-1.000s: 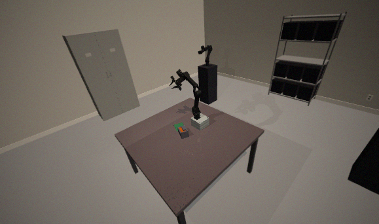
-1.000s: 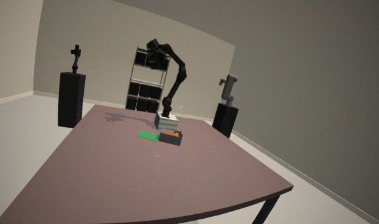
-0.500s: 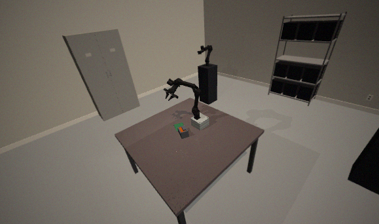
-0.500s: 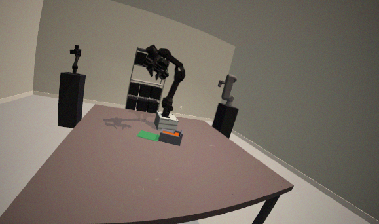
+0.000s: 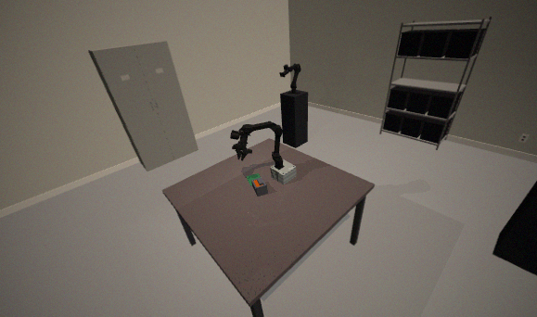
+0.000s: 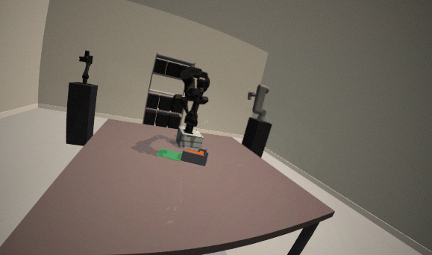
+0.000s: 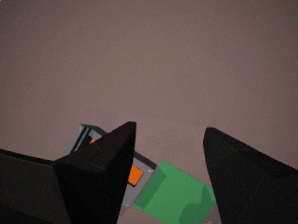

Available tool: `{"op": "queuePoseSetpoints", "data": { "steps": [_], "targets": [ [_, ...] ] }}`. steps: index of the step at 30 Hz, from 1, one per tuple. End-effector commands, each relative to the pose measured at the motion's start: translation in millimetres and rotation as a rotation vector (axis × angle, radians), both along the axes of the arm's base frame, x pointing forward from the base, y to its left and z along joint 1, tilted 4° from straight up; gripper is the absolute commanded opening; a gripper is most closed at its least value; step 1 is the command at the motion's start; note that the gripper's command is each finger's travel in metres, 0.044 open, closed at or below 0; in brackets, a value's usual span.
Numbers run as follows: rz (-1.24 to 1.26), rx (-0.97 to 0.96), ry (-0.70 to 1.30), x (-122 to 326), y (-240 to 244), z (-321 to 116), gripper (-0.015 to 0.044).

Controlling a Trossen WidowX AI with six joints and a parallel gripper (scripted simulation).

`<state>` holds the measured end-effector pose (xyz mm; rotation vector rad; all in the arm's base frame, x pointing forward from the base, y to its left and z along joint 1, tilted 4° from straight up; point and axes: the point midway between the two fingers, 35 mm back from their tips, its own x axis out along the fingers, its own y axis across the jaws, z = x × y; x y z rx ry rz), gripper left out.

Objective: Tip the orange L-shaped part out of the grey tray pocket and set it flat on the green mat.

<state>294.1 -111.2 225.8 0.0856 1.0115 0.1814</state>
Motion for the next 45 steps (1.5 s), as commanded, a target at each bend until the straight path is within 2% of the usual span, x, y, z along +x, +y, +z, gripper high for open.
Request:
{"op": "queuePoseSetpoints", "data": {
  "steps": [1, 8, 17, 27, 35, 45],
  "targets": [
    [-0.102, 0.081, 0.206, 8, 54, -47, 0.0180],
    [-0.226, 0.083, 0.387, 1, 110, -89, 0.0180],
    [-0.405, -0.008, 0.530, -27, 170, -136, 0.0180],
    [-0.409, -0.011, 0.532, -28, 172, -137, 0.0180],
    [-0.409, -0.011, 0.533, -23, 176, -209, 0.0180],
    [-0.409, -0.011, 0.533, -23, 176, -211, 0.0180]
  ]
}}
